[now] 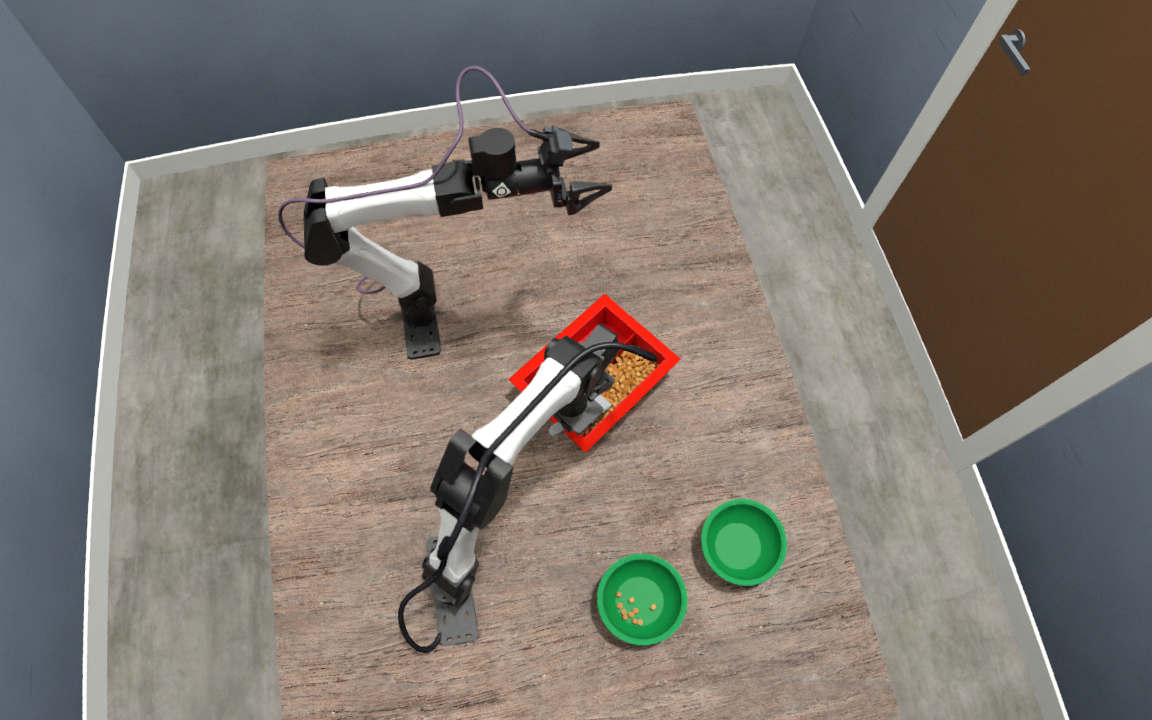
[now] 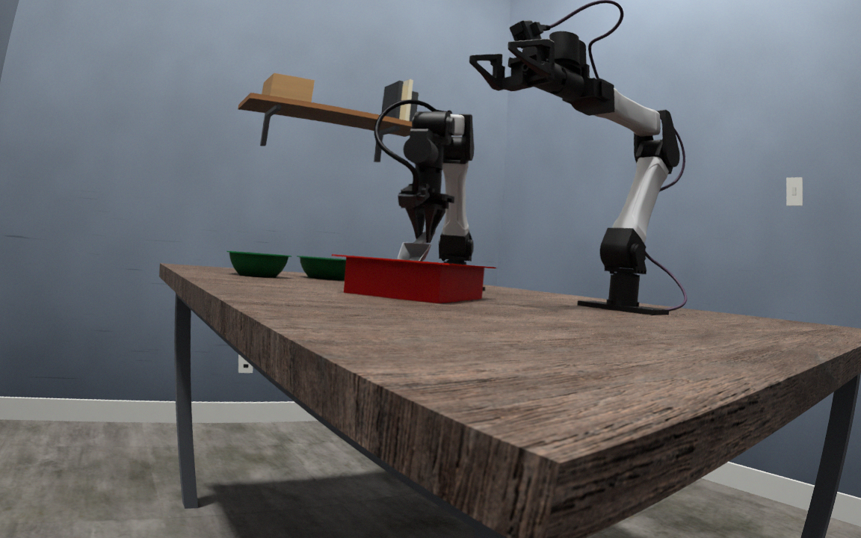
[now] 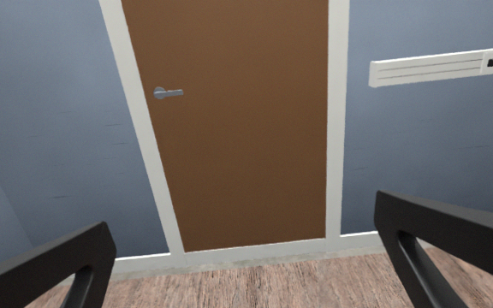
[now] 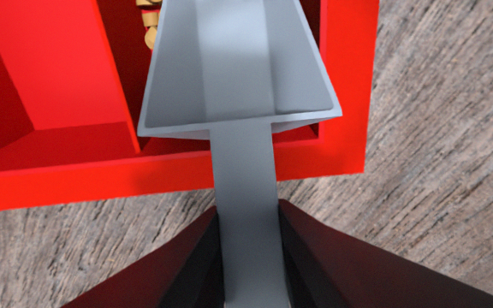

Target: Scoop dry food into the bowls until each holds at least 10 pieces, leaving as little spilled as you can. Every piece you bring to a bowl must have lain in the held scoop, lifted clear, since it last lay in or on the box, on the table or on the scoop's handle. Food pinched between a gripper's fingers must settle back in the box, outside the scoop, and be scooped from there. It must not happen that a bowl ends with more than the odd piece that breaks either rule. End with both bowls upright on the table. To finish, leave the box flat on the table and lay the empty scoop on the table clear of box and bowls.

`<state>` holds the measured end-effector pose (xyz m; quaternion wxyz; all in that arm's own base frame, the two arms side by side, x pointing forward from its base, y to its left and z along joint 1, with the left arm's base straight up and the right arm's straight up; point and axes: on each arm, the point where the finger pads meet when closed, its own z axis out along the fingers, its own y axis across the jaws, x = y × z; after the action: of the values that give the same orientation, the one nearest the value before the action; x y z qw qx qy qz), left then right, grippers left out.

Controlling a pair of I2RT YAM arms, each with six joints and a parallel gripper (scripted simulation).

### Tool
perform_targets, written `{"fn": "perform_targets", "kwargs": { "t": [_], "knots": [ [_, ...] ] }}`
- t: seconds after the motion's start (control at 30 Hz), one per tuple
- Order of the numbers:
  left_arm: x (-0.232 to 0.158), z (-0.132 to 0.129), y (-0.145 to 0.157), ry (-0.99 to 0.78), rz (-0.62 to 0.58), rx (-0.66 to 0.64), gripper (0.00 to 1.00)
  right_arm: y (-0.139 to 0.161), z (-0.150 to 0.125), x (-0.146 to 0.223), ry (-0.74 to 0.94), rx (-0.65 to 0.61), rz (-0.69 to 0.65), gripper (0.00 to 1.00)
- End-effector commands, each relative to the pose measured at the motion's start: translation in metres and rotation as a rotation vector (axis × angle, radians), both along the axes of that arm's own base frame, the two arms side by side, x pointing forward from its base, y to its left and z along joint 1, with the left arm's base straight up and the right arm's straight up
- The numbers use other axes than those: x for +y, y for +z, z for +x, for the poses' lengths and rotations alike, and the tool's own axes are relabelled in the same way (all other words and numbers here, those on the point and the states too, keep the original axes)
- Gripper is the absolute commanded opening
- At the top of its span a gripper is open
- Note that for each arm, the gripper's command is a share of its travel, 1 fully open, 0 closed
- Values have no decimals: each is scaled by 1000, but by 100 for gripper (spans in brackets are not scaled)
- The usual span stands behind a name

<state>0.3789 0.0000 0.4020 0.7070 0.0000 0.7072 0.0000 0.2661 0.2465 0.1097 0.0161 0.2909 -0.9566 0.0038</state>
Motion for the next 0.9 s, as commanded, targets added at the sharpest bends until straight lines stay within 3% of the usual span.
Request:
{"fn": "perform_targets", "kwargs": {
  "t": [0.0, 0.1, 0.17, 0.2, 0.27, 0.33, 0.43, 0.47, 0.87],
  "knots": [
    [0, -3, 11, 0, -1, -26, 100, -1, 1, 6, 21, -19, 16, 0],
    [0, -3, 11, 0, -1, -26, 100, 9, 3, 7, 18, -35, 31, 0],
    [0, -3, 11, 0, -1, -26, 100, -15, -2, 4, 25, 12, -15, 0],
    [0, -3, 11, 0, -1, -26, 100, 5, 2, 8, 3, -33, 28, 0],
    [0, -3, 11, 0, -1, -26, 100, 18, 6, 12, 4, -64, 57, 0],
    [0, -3, 11, 0, -1, -26, 100, 4, 0, 4, -1, -29, 25, 0],
    [0, -3, 11, 0, -1, -26, 100, 15, 6, 8, 2, -53, 47, 0],
    [0, -3, 11, 0, -1, -26, 100, -4, 12, 9, 7, -24, 20, 0],
    [0, -3, 11, 0, -1, -26, 100, -2, 16, 12, 8, -17, 21, 0]
  ]
}}
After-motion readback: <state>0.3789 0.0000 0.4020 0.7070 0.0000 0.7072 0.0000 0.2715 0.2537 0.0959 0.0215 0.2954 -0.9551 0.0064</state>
